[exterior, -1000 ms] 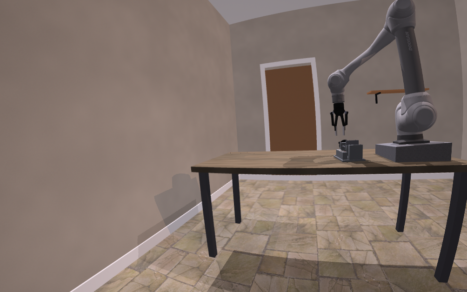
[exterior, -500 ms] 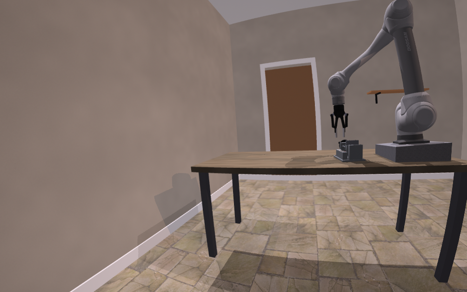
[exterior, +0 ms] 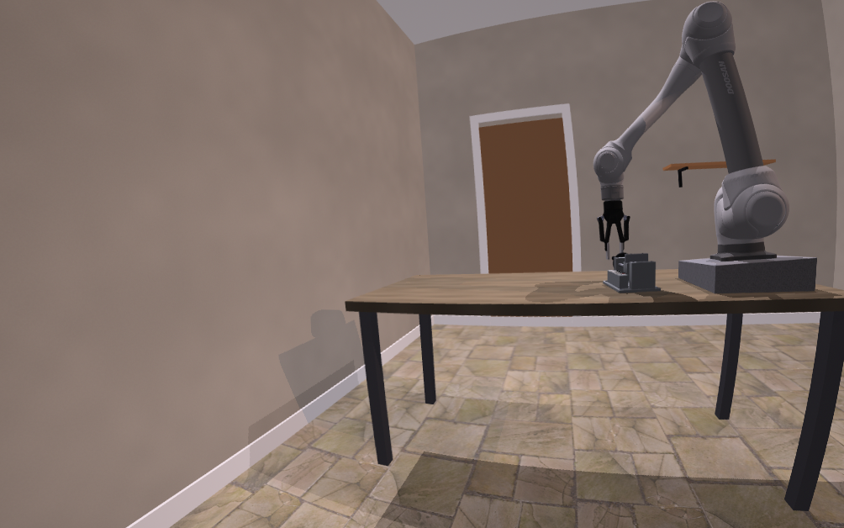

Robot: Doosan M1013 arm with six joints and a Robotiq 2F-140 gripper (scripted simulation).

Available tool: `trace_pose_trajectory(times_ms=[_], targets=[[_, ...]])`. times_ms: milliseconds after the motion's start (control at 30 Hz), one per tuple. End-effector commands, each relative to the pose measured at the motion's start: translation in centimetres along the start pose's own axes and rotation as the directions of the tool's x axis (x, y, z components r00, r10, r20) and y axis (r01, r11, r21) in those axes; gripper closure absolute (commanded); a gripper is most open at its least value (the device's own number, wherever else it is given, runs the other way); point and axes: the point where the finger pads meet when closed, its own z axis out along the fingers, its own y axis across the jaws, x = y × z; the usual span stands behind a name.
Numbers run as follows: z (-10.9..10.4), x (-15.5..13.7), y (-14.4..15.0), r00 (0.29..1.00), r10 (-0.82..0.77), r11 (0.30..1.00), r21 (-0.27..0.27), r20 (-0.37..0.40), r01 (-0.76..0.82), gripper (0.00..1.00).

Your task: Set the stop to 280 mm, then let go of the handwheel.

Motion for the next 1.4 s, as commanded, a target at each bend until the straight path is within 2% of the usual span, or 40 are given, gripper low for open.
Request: trace_pose_trajectory(times_ms=[0,700,733,1367], targets=[[0.64,-0.01,0.0,1.0,0.0,1.0,0.0,0.0,0.0,0.67],[1.3,-0.01,0.0,1.0,0.0,1.0,0.0,0.0,0.0,0.67],[1.3,-0.01,0.0,1.0,0.0,1.0,0.0,0.0,0.0,0.96],[1.3,-0.01,0.0,1.0,0.0,1.0,0.0,0.0,0.0,0.96]])
